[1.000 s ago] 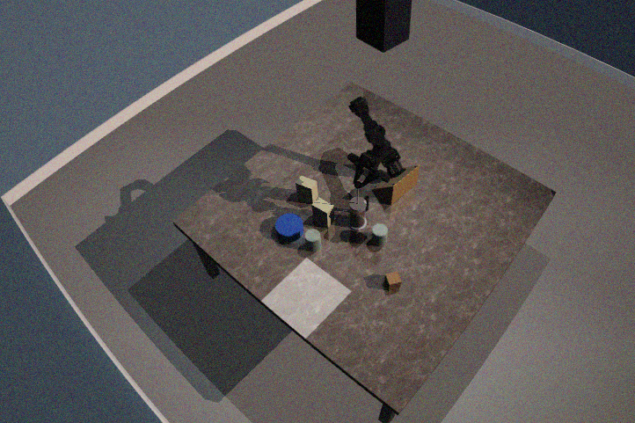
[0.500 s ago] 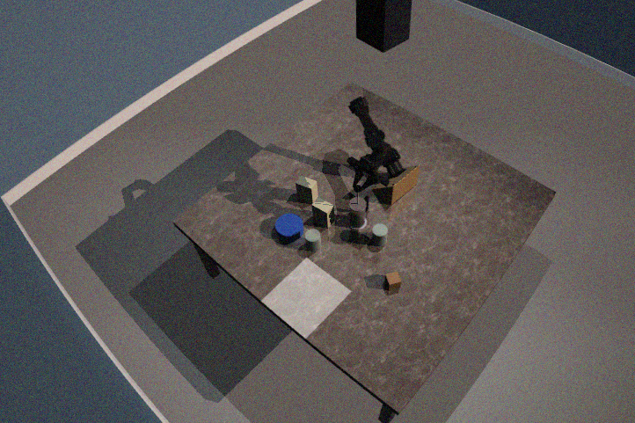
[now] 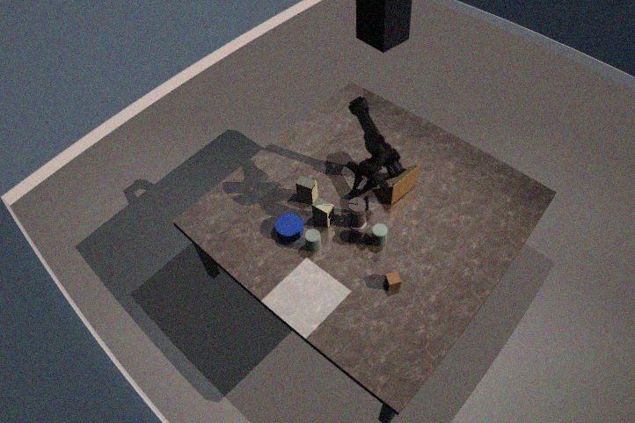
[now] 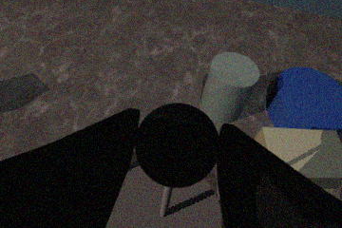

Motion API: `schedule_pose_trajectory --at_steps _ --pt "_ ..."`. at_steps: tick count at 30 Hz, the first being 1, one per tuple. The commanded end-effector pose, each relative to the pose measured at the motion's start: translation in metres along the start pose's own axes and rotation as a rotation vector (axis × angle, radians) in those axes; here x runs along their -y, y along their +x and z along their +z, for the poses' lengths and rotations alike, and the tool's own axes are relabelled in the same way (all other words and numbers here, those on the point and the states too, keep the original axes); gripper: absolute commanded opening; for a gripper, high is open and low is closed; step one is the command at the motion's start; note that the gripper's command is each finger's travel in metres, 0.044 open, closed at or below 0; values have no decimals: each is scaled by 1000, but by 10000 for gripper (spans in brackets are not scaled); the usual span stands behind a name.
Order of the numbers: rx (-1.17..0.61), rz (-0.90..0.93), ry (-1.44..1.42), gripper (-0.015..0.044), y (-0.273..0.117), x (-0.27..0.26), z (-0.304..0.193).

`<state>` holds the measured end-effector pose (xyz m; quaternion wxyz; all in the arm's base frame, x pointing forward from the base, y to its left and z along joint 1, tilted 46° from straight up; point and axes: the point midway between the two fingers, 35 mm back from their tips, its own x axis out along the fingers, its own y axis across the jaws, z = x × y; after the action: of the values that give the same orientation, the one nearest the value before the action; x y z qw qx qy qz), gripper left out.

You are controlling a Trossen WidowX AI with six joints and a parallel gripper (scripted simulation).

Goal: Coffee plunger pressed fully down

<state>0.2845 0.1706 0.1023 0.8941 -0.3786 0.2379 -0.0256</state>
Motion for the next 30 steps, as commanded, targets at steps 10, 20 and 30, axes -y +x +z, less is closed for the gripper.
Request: schedule_pose_trajectory --at_steps 10,20,30 --pt "-34 4 -24 121 17 -1 -33" --pt "-30 1 -26 121 26 1 -44" --pt "-29 0 -26 121 31 2 -43"
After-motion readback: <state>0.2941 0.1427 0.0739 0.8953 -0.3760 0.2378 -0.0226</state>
